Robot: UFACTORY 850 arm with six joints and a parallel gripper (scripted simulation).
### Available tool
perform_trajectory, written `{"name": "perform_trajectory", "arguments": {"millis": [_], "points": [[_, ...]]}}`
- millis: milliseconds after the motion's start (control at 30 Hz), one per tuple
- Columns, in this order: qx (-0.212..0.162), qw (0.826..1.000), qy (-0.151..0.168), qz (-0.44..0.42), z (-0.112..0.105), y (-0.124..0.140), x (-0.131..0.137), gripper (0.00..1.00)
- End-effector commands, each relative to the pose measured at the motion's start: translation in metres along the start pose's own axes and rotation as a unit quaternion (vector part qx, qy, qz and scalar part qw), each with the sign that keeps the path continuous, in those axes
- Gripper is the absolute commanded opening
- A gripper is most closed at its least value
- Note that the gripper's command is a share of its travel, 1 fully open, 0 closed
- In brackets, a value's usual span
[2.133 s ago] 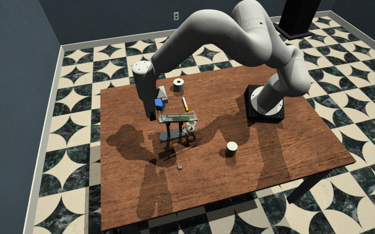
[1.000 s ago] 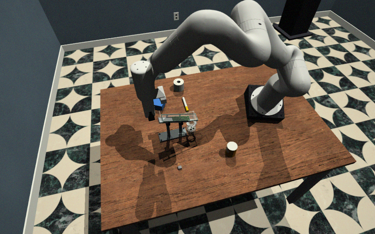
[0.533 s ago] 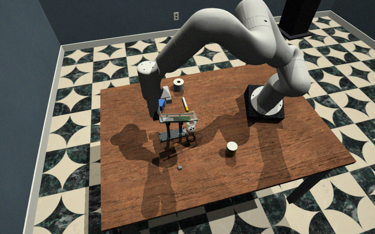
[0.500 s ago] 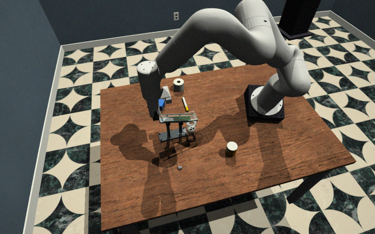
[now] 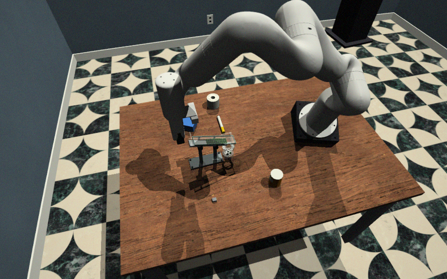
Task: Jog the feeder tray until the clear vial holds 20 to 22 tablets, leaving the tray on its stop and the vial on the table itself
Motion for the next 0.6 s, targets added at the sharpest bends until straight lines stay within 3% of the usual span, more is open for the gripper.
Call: {"name": "perform_trajectory", "arguments": {"millis": [0,567], "points": [[-0.001,1.000,0.000,0.000,-0.001,0.001,0.000,0.00],[-0.001,1.000,0.000,0.000,0.008,-0.029,0.001,0.00]]}}
Point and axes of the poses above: the point where the finger pads meet when closed, its own z axis out along the fingers, its own x axis across the jaws, y = z × x, the point moved 4 cm from there along -z, back along the fingers, and after that the axes turned 2 degrees about -z, right-handed, at the moved point
